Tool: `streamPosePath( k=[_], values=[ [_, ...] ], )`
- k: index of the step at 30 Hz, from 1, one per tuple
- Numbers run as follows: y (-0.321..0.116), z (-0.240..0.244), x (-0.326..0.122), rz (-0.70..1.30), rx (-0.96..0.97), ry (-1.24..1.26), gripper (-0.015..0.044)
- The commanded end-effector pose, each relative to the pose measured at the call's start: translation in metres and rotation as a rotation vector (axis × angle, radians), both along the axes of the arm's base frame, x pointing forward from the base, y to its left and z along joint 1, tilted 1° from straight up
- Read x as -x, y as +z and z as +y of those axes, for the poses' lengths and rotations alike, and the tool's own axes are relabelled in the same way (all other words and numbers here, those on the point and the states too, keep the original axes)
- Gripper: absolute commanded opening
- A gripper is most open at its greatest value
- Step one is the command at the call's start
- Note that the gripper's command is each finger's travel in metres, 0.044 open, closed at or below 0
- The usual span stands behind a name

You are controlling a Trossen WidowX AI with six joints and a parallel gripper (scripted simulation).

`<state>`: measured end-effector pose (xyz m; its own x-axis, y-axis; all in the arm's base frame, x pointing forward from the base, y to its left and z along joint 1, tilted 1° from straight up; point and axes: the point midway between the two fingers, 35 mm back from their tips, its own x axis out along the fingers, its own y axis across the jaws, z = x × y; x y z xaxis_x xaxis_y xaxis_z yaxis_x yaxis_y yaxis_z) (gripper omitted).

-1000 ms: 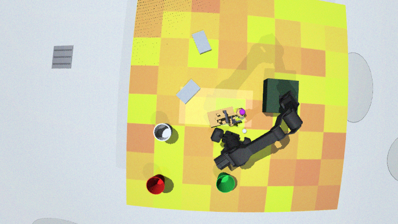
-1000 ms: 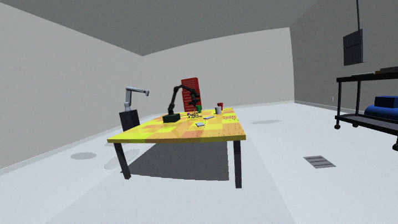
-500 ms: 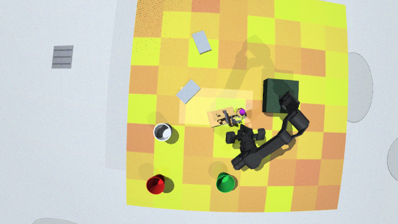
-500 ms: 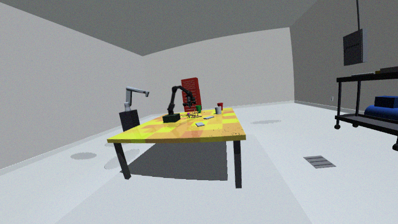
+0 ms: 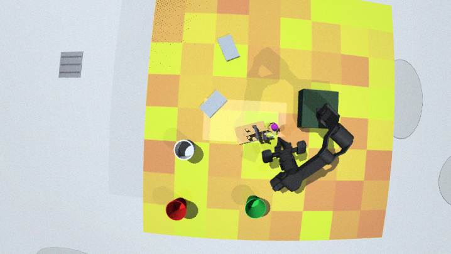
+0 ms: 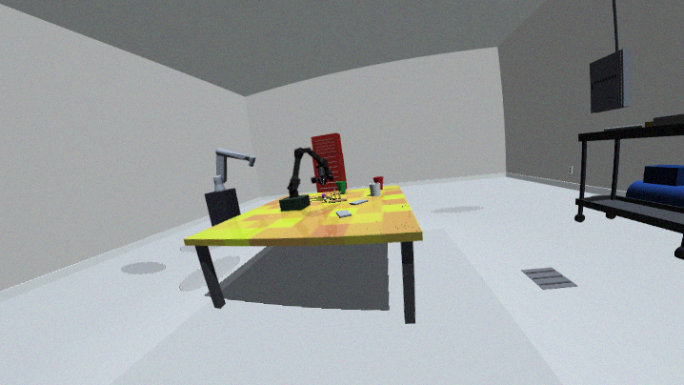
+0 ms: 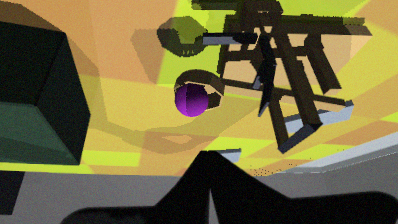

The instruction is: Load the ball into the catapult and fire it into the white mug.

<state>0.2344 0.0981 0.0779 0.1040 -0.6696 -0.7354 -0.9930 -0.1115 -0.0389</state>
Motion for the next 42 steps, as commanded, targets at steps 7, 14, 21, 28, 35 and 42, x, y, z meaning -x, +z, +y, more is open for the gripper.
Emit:
streamPosePath(
  k=[7,14,21,28,35,42],
  values=[
    [-0.016,0.001,-0.002,0.004,0.007,0.007,0.0],
    [-0.027,0.002,-0.003,0.004,0.007,0.007,0.0],
    [-0.039,0.003,-0.005,0.004,0.007,0.007,0.0],
    [-0.05,0.003,-0.005,0.004,0.007,0.007,0.0],
    [-0.062,0.004,-0.006,0.004,0.007,0.007,0.0],
    [-0.073,0.003,-0.006,0.004,0.007,0.007,0.0]
  ],
)
